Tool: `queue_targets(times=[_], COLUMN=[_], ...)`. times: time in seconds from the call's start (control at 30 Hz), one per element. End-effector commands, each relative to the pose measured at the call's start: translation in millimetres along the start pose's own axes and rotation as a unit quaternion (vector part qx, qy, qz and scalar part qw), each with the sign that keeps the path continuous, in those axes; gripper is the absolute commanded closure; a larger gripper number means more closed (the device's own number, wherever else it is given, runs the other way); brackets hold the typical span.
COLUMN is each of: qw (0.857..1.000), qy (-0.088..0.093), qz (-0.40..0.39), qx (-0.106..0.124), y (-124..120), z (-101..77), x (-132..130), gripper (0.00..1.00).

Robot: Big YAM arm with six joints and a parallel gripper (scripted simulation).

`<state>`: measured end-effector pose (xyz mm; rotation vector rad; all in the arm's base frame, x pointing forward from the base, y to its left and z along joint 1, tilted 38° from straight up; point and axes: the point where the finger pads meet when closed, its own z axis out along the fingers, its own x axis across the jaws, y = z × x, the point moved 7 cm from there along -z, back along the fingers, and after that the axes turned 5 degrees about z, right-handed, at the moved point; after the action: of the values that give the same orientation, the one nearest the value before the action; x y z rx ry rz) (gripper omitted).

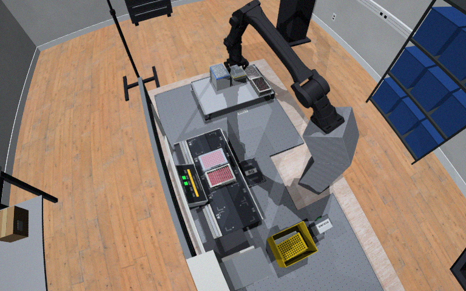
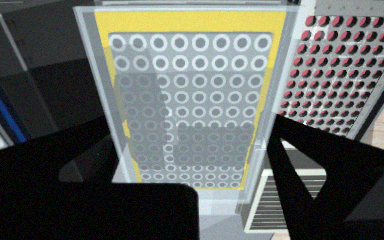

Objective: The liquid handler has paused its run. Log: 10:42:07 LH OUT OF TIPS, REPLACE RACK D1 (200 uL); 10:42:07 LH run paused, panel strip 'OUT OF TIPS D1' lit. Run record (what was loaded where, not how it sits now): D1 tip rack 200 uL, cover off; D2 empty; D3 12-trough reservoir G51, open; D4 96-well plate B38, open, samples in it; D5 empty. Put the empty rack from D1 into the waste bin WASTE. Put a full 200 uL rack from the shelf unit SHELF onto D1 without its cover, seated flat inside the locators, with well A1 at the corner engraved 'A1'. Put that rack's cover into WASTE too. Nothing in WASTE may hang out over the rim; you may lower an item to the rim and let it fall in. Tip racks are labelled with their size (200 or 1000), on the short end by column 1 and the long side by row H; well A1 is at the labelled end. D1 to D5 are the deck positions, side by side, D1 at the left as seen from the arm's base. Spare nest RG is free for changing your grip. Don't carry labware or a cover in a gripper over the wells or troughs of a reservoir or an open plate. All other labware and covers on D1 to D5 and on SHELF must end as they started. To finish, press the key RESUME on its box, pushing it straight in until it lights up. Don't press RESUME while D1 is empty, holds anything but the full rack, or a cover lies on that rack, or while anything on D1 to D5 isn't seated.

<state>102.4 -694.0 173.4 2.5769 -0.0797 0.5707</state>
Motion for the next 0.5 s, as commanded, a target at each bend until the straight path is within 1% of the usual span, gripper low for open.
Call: queue_targets(times=[0.0, 0.23, 0.27, 0.47], qw=[1.0, 1.0, 1.0, 1.0], qy=[0.003, 0.003, 0.003, 0.003], qz=[-0.005, -0.005, -0.005, -0.005], qx=[-0.022, -0.022, -0.022, -0.022], y=[16.3, 16.3, 16.3, 16.3], z=[-14.6, -14.6, -14.6, -14.6], x=[6.3, 6.3, 6.3, 6.3], gripper=[0.01, 0.01, 1.0, 1.0])
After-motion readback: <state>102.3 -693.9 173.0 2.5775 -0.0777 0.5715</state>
